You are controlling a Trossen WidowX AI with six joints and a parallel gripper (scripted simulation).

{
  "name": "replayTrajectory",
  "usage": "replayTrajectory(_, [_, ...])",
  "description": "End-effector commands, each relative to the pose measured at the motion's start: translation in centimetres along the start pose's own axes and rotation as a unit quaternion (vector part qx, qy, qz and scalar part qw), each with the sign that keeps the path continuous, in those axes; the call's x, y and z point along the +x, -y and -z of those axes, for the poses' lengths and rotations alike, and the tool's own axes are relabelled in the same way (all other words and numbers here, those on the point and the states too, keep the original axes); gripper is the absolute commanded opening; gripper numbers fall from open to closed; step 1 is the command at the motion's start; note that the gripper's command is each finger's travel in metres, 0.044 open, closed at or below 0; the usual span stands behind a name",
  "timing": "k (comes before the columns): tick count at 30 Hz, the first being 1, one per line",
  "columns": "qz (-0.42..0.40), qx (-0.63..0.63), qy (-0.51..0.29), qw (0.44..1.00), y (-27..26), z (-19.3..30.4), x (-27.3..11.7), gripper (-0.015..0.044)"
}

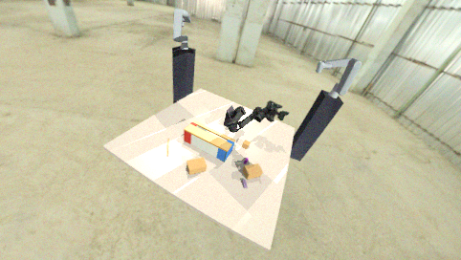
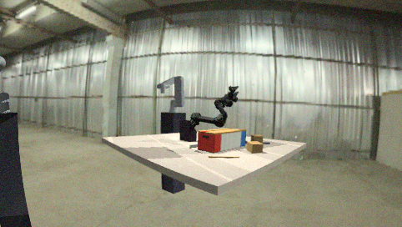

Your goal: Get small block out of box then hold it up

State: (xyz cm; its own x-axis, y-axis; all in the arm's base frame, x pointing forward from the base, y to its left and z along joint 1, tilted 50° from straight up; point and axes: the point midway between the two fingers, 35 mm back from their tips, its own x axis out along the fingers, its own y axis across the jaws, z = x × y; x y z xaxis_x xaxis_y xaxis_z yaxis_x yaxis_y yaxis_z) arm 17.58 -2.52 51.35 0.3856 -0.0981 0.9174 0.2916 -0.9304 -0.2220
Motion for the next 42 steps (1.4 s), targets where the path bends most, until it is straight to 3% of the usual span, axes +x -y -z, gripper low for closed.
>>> replayTrajectory(1, [0.0,-0.002,-0.002,1.0,0.0,0.1,0.0,0.04])
replayTrajectory(10, [0.005,-0.168,-0.127,0.977,0.7,8.5,0.8,0.04])
replayTrajectory(19, [0.023,-0.386,-0.268,0.882,6.1,16.7,-0.3,0.04])
replayTrajectory(31, [0.065,-0.629,-0.405,0.661,17.2,19.5,-3.4,0.04])
replayTrajectory(42, [0.134,-0.768,-0.488,0.393,27.2,12.9,-6.0,0.04])
